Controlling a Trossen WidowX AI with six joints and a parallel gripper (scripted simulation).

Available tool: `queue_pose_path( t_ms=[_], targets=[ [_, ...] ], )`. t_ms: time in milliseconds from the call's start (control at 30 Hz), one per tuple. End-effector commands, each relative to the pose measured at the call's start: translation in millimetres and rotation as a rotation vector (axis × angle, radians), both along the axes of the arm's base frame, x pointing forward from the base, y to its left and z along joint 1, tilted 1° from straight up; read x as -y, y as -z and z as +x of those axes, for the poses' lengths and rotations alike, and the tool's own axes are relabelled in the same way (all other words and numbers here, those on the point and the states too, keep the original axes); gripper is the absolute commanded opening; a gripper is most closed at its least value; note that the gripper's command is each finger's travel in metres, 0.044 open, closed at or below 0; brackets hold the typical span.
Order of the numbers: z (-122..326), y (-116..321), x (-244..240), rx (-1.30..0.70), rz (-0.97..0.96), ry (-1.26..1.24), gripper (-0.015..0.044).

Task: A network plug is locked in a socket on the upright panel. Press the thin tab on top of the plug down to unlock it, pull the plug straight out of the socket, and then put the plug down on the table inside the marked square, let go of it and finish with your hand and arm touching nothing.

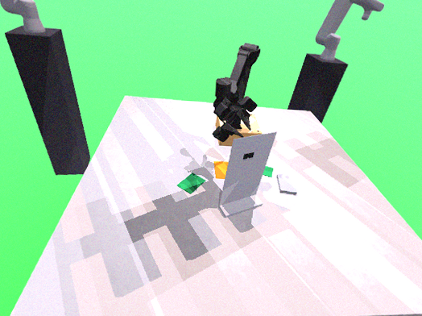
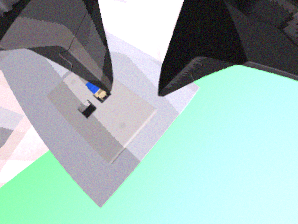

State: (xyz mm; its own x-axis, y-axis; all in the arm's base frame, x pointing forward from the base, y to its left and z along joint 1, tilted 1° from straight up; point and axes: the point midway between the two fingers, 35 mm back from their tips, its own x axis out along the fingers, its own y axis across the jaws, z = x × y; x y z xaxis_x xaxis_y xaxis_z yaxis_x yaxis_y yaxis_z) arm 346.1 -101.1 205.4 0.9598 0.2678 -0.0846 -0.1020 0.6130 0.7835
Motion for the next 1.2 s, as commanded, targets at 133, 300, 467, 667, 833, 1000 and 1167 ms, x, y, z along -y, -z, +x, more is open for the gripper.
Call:
queue_pose_path(
  t_ms=[133,300,467,667,833,1000,1167],
  targets=[
    [-18.3,24.6,20.2,-0.060,0.231,-0.053,0.0156],
    [-33.3,36.8,30.4,-0.096,0.364,-0.097,0.0156],
    [-50.0,46.0,38.9,-0.131,0.478,-0.153,0.0156],
    [-66.1,54.0,40.6,-0.173,0.586,-0.219,0.0156],
    [-68.8,55.3,40.4,-0.181,0.604,-0.230,0.0156],
    [-61.6,56.6,39.3,-0.179,0.592,-0.224,0.0156],
    [-40.8,57.5,34.6,-0.180,0.583,-0.219,0.0156]
  ],
)
